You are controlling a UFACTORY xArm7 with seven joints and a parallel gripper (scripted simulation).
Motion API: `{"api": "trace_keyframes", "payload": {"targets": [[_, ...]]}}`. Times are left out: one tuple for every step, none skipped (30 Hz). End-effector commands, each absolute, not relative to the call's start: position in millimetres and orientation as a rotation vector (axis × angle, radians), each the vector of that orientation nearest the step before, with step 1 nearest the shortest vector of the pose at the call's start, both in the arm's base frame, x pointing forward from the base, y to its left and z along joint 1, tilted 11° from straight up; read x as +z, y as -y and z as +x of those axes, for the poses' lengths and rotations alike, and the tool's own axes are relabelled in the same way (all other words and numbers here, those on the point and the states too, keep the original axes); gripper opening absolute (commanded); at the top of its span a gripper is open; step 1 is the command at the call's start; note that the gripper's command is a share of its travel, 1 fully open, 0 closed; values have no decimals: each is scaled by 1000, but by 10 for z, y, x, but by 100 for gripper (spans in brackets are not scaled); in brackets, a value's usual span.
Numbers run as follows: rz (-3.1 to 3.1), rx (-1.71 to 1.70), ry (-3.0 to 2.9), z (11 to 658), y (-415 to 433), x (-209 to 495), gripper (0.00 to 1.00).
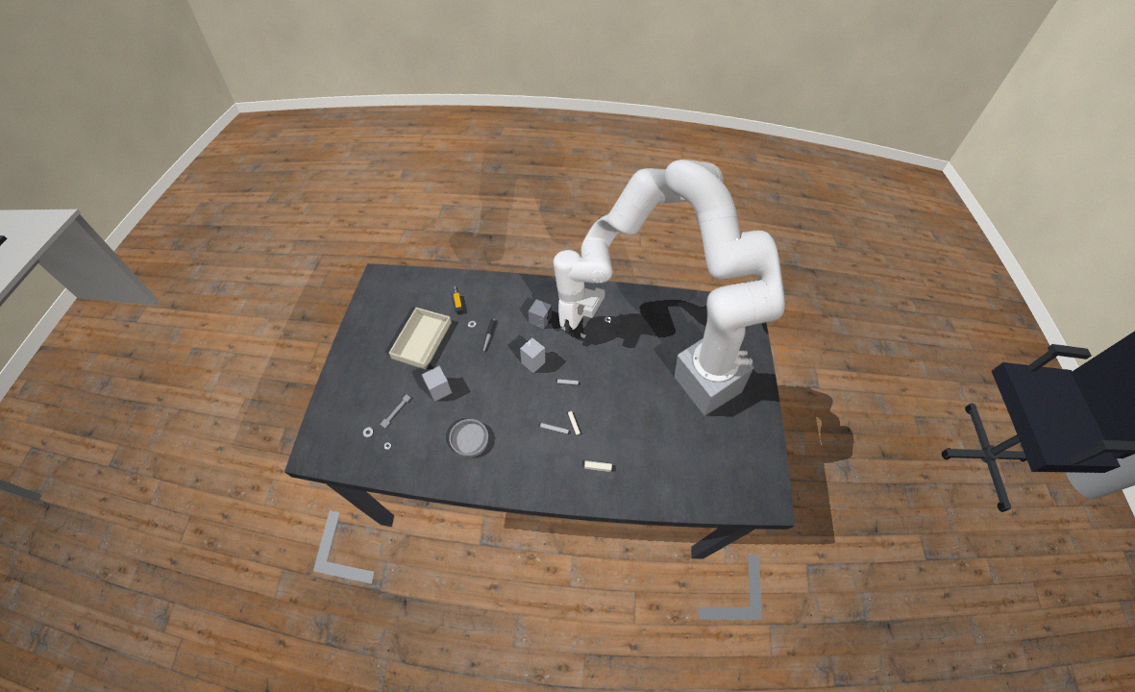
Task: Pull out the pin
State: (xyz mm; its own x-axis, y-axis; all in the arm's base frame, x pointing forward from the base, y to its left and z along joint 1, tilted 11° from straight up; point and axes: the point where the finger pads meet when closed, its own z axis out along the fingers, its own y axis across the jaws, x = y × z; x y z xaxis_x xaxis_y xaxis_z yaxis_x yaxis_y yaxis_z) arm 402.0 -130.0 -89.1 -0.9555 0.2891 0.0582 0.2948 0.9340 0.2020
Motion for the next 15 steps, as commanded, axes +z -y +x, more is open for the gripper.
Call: {"api": "trace_keyframes", "payload": {"targets": [[-463,-324,3066,4033,1309,-883,0],[-463,-324,3066,4033,1309,-884,0],[-463,-324,3066,4034,1309,-886,0],[-463,-324,3066,4034,1310,-888,0],[-463,-324,3066,4034,1310,-889,0],[-463,-324,3066,4035,1310,-890,0],[-463,-324,3066,4035,1310,-890,0],[-463,-324,3066,4035,1310,-890,0],[-463,-324,3066,4035,1310,-890,0],[-463,-324,3066,4035,1310,-890,0],[-463,-324,3066,4035,1310,-890,0],[-463,-324,3066,4035,1310,-890,0],[-463,-324,3066,4035,1310,-890,19],[-463,-324,3066,4035,1310,-890,19],[-463,-324,3066,4035,1310,-890,19]]}}
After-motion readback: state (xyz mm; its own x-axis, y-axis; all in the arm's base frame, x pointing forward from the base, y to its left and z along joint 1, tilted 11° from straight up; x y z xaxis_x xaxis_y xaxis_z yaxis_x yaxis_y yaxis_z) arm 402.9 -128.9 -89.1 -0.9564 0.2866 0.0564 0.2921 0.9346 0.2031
